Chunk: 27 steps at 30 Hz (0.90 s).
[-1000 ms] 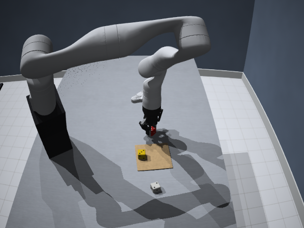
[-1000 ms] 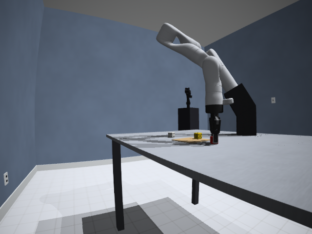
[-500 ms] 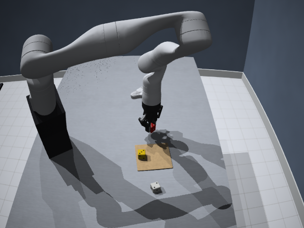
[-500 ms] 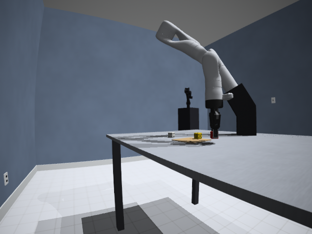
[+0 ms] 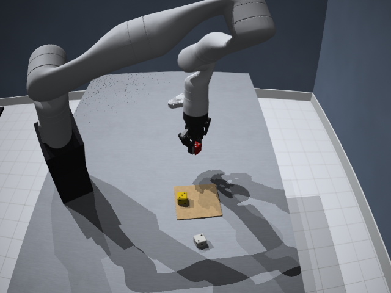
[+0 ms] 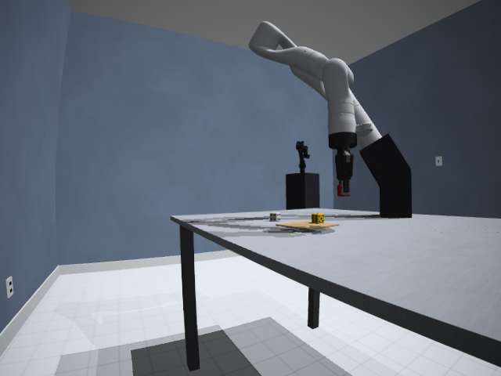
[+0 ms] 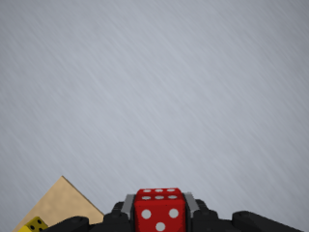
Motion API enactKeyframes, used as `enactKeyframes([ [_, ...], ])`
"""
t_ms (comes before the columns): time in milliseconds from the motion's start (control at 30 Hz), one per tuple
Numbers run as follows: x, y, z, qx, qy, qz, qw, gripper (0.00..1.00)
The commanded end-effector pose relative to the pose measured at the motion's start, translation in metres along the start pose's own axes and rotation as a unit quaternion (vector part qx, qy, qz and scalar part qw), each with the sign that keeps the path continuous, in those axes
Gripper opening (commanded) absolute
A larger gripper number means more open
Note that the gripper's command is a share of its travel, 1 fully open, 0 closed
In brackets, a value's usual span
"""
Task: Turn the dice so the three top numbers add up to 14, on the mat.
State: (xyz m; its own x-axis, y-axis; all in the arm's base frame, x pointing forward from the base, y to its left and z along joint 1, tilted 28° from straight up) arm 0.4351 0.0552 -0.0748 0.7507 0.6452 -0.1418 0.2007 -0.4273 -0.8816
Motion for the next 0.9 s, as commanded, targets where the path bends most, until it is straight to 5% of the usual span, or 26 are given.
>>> enactKeyframes([
  [0,0.001,-0.008,-0.002,-0.002,-0.002,-0.002,1.000,0.26],
  [433,-0.001,-0.008,-0.005,-0.003,-0.012,-0.002,1.000,0.26],
  [867,-0.035,-0.008,-0.041,-0.006,-0.144,-0.004,0.990,0.26],
])
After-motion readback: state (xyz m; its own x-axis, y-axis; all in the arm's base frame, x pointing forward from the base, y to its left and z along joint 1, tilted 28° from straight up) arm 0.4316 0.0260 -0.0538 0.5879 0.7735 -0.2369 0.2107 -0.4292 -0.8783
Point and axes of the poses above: the point where the finger pads meet when closed, its own y axis out along the fingers, its own x axis across the jaws, z = x × y, the point moved 5 cm from there along -y, back along the fingers, and after that the axes turned 1 degree about -y, right-handed, at the moved point
